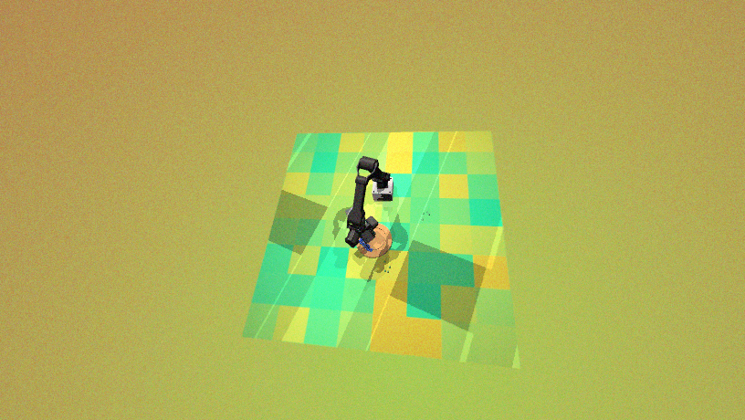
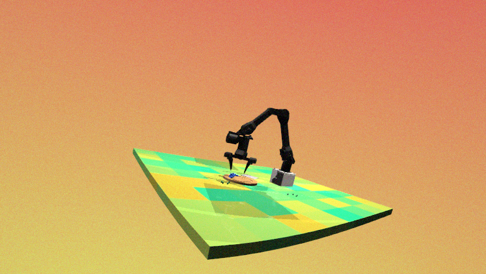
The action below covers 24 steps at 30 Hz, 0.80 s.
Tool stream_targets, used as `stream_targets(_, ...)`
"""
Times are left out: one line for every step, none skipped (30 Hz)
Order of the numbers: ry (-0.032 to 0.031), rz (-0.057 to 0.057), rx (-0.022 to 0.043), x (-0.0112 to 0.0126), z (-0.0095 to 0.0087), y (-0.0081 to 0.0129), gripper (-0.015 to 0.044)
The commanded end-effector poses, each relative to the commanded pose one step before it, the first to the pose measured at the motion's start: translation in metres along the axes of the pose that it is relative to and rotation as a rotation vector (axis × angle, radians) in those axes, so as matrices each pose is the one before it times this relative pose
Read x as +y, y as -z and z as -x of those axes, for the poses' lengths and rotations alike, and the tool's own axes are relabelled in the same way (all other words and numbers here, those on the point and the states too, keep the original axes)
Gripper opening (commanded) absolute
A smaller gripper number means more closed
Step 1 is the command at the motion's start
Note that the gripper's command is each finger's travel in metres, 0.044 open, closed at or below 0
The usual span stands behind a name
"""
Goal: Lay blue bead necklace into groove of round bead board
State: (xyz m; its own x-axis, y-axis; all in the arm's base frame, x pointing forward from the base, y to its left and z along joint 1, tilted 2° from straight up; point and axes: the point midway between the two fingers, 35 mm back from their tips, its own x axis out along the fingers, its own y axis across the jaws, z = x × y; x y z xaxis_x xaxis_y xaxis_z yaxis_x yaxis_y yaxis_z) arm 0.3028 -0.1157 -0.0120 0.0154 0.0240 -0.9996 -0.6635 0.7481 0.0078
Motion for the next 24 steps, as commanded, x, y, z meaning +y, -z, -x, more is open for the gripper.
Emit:
stream_targets(0.00124,-0.8732,-0.00255,-0.02554,0.01388,0.00125,0.0380)
stream_targets(0.00001,-0.0092,-0.00002,-0.00017,0.00015,-0.00017,0.0380)
stream_targets(0.00000,0.0000,0.00000,0.00000,0.00000,0.00000,0.0380)
stream_targets(0.00000,0.0000,0.00000,0.00000,0.00000,0.00000,0.0380)
stream_targets(0.00000,0.0000,0.00000,0.00000,0.00000,0.00000,0.0380)
stream_targets(0.00000,0.0000,0.00000,0.00000,0.00000,0.00000,0.0380)
stream_targets(0.00000,0.0000,0.00000,0.00000,0.00000,0.00000,0.0380)
stream_targets(0.00000,0.0000,0.00000,0.00000,0.00000,0.00000,0.0380)
stream_targets(0.00000,0.0000,0.00000,0.00000,0.00000,0.00000,0.0380)
stream_targets(0.00000,0.0000,0.00000,0.00000,0.00000,0.00000,0.0380)
stream_targets(0.00000,0.0000,0.00000,0.00000,0.00000,0.00000,0.0380)
stream_targets(0.00000,0.0000,0.00000,0.00000,0.00000,0.00000,0.0380)
stream_targets(0.00000,0.0000,0.00000,0.00000,0.00000,0.00000,0.0380)
stream_targets(0.00000,0.0000,0.00000,0.00000,0.00000,0.00000,0.0380)
stream_targets(0.00000,0.0000,0.00000,0.00000,0.00000,0.00000,0.0380)
stream_targets(0.00000,0.0000,0.00000,0.00000,0.00000,0.00000,0.0380)
stream_targets(0.00000,0.0000,0.00000,0.00000,0.00000,0.00000,0.0380)
stream_targets(0.00000,0.0000,0.00000,0.00000,0.00000,0.00000,0.0380)
stream_targets(0.00000,0.0000,0.00000,0.00000,0.00000,0.00000,0.0380)
stream_targets(0.00000,0.0000,0.00000,0.00000,0.00000,0.00000,0.0380)
stream_targets(0.00000,0.0000,0.00000,0.00000,0.00000,0.00000,0.0380)
stream_targets(0.00000,0.0000,0.00000,0.00000,0.00000,0.00000,0.0380)
stream_targets(0.00000,0.0000,0.00000,0.00000,0.00000,0.00000,0.0380)
stream_targets(0.00000,0.0000,0.00000,0.00000,0.00000,0.00000,0.0380)
